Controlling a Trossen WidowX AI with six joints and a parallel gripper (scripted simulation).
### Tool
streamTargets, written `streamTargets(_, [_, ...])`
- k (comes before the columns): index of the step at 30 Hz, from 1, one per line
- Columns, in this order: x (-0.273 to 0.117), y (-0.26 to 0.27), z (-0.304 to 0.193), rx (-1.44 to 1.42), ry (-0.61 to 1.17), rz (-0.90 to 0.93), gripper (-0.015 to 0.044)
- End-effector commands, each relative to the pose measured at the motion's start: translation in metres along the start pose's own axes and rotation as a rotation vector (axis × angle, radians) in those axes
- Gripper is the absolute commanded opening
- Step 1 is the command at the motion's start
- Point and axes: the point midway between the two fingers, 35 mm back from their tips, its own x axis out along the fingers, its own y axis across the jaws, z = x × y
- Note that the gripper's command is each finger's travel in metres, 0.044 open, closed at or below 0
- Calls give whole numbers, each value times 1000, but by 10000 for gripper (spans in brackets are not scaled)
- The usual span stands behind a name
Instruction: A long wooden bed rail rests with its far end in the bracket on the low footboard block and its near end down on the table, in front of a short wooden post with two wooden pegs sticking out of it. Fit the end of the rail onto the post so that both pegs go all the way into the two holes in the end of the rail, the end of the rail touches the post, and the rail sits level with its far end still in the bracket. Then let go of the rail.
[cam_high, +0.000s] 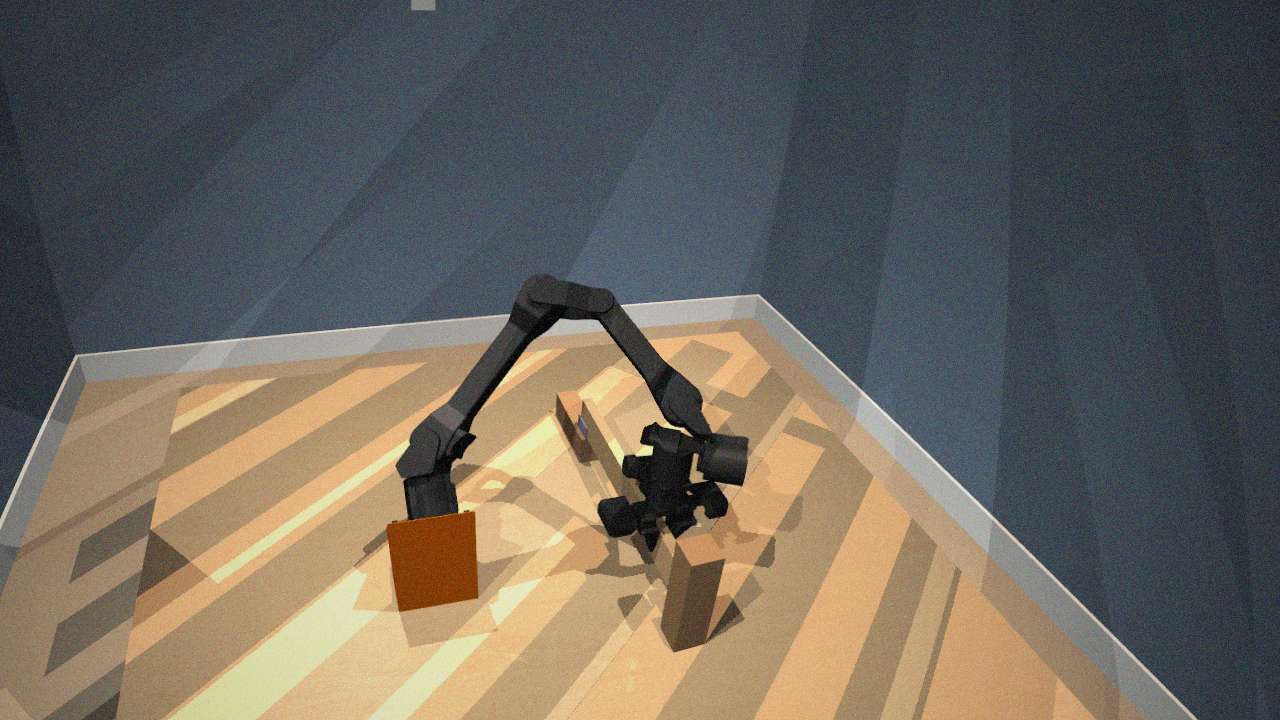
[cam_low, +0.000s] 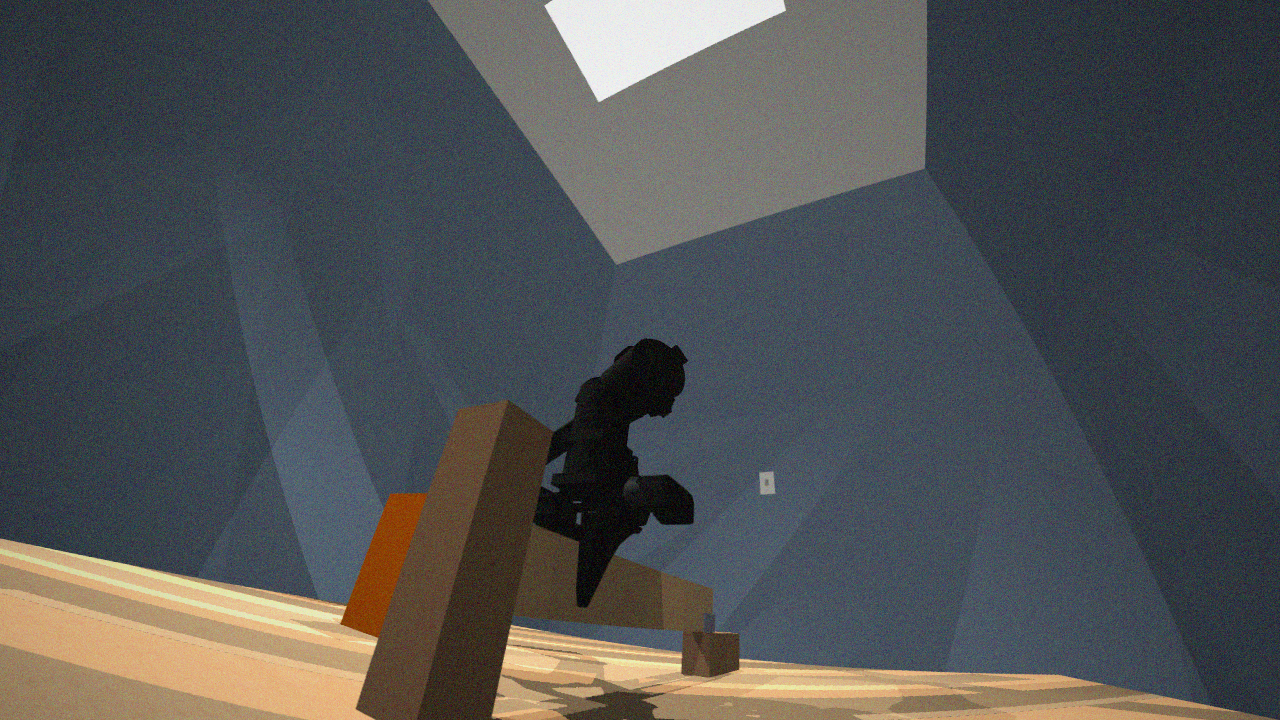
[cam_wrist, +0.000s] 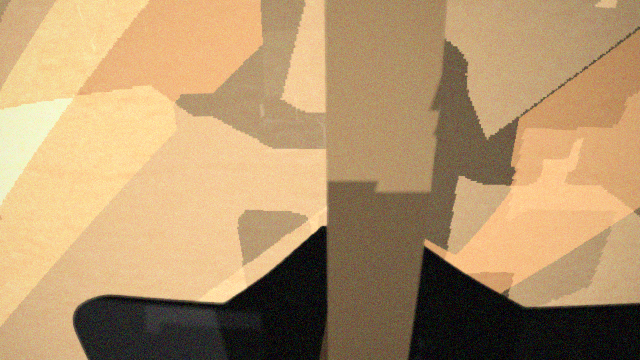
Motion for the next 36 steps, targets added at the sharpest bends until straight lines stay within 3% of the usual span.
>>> streamTargets(1, [-2,-1,-3,-2,0,-6,0])
streamTargets(7, [-2,-1,-4,-2,1,-6,0])
streamTargets(24, [0,0,-2,0,0,0,440])
streamTargets(30, [-2,0,0,0,0,0,440])
streamTargets(36, [-30,0,28,-1,0,-6,440])
